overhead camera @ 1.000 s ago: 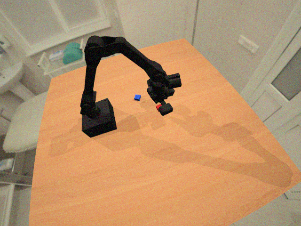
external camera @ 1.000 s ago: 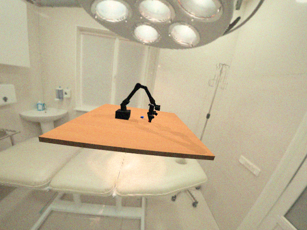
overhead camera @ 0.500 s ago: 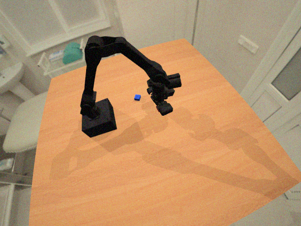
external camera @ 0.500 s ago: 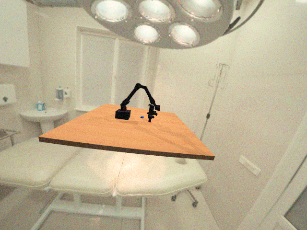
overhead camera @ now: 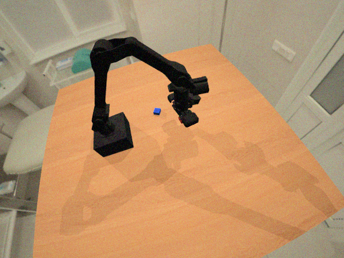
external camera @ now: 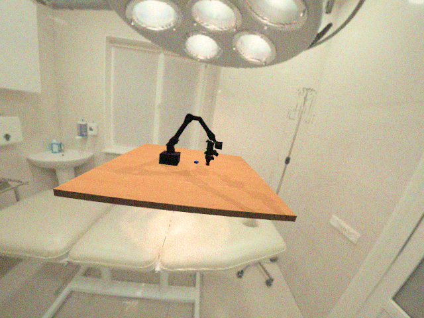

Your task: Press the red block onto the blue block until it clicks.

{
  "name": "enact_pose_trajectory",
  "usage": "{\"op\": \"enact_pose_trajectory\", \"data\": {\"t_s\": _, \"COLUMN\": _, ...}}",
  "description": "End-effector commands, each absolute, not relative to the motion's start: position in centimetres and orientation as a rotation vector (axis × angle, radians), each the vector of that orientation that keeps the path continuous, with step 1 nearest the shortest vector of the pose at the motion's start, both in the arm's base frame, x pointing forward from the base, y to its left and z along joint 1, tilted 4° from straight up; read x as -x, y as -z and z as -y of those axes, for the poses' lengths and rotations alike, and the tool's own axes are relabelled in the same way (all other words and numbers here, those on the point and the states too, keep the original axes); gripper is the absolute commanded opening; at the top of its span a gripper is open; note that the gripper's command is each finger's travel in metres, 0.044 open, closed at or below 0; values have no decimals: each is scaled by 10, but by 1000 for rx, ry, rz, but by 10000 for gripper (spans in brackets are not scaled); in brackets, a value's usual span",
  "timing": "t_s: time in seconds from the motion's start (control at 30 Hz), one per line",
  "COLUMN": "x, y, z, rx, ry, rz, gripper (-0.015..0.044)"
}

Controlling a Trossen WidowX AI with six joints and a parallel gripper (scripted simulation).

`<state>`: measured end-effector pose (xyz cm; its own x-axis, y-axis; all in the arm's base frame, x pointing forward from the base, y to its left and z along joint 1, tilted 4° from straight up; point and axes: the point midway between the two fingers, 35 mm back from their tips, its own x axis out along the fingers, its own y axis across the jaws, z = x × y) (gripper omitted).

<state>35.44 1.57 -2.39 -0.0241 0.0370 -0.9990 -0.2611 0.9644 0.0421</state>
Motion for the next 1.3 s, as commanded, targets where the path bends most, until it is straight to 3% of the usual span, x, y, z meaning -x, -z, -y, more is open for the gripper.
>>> {"op": "enact_pose_trajectory", "data": {"t_s": 0.0, "x": -356, "y": 3, "z": -16, "rx": 168, "ry": -234, "rz": -1573, "gripper": 0}}
{"op": "enact_pose_trajectory", "data": {"t_s": 0.5, "x": -352, "y": -61, "z": -15, "rx": 172, "ry": -240, "rz": -1574, "gripper": 0}}
{"op": "enact_pose_trajectory", "data": {"t_s": 1.27, "x": -297, "y": -35, "z": -83, "rx": -103, "ry": 30, "rz": -1594, "gripper": 0}}
